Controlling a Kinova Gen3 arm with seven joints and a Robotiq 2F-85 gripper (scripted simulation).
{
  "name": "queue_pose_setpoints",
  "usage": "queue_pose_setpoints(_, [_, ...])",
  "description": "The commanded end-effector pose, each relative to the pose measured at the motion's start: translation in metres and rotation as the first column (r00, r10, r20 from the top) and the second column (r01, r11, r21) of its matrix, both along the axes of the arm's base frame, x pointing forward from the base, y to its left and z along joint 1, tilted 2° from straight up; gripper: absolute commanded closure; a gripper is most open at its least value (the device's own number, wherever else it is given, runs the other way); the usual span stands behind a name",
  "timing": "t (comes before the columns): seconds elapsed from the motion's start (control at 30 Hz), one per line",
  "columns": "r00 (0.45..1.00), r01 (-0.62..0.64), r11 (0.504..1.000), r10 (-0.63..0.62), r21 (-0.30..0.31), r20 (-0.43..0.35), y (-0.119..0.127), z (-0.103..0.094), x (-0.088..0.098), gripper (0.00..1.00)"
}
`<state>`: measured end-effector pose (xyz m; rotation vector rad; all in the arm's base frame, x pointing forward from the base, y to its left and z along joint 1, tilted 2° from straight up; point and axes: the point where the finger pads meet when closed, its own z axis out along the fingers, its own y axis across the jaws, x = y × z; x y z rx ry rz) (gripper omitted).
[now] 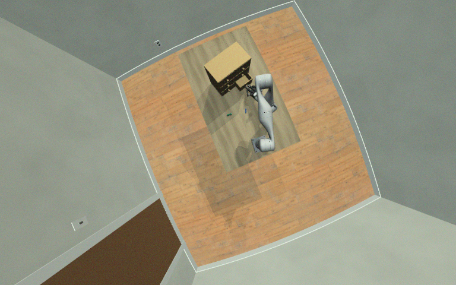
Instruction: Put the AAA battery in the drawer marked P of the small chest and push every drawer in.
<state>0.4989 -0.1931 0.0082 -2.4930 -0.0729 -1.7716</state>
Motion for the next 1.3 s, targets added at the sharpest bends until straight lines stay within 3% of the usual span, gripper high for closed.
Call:
queue_pose_setpoints(0.0, [1.000, 0.001, 1.000, -0.001, 0.000, -0.001, 0.000, 0.000, 0.000, 0.87])
queue_pose_setpoints(0.33, [1.000, 0.001, 1.000, -0.001, 0.000, -0.001, 0.000, 0.000, 0.000, 0.87])
queue_pose_setpoints(0.57, [1.000, 0.001, 1.000, -0.001, 0.000, -0.001, 0.000, 0.000, 0.000, 0.71])
queue_pose_setpoints(0.93, [1.000, 0.001, 1.000, -0.001, 0.000, -0.001, 0.000, 0.000, -0.001, 0.67])
queue_pose_setpoints(1.27, [1.000, 0.001, 1.000, -0.001, 0.000, -0.001, -0.003, -0.001, -0.030, 0.67])
